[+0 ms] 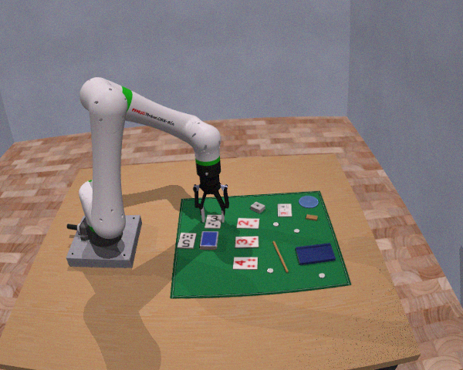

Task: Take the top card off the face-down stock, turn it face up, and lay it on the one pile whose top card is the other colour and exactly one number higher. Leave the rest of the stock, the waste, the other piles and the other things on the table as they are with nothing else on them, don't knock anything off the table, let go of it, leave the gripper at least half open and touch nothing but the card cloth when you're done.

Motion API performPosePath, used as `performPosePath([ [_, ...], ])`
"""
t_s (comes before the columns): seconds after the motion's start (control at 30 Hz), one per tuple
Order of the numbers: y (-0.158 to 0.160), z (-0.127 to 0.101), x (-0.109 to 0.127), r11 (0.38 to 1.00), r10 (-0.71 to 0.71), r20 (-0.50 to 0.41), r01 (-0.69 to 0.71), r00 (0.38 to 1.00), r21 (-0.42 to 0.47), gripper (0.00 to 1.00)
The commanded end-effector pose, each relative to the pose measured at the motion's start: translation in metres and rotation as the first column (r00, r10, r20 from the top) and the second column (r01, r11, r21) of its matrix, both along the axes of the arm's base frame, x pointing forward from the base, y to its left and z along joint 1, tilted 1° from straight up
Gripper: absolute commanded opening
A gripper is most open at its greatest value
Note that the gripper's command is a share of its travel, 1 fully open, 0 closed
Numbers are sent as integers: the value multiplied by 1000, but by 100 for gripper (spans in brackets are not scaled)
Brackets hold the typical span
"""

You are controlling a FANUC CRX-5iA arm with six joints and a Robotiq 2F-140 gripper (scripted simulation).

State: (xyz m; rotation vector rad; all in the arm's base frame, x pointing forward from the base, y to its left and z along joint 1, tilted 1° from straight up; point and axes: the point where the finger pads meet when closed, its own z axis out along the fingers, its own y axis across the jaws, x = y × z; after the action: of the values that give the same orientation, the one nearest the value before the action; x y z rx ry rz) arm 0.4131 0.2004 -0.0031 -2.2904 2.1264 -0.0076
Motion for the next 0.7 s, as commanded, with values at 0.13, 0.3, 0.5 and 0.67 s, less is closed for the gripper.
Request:
performPosePath([
  [0.13, 0, -2, 0, 1000, 0, 0, 0, 1000, 0, 50],
  [0.3, 0, -3, 0, 1000, 0, 0, 0, 1000, 0, 50],
  [0.5, 0, -3, 0, 1000, 0, 0, 0, 1000, 0, 50],
  [0.67, 0, -3, 0, 1000, 0, 0, 0, 1000, 0, 43],
])
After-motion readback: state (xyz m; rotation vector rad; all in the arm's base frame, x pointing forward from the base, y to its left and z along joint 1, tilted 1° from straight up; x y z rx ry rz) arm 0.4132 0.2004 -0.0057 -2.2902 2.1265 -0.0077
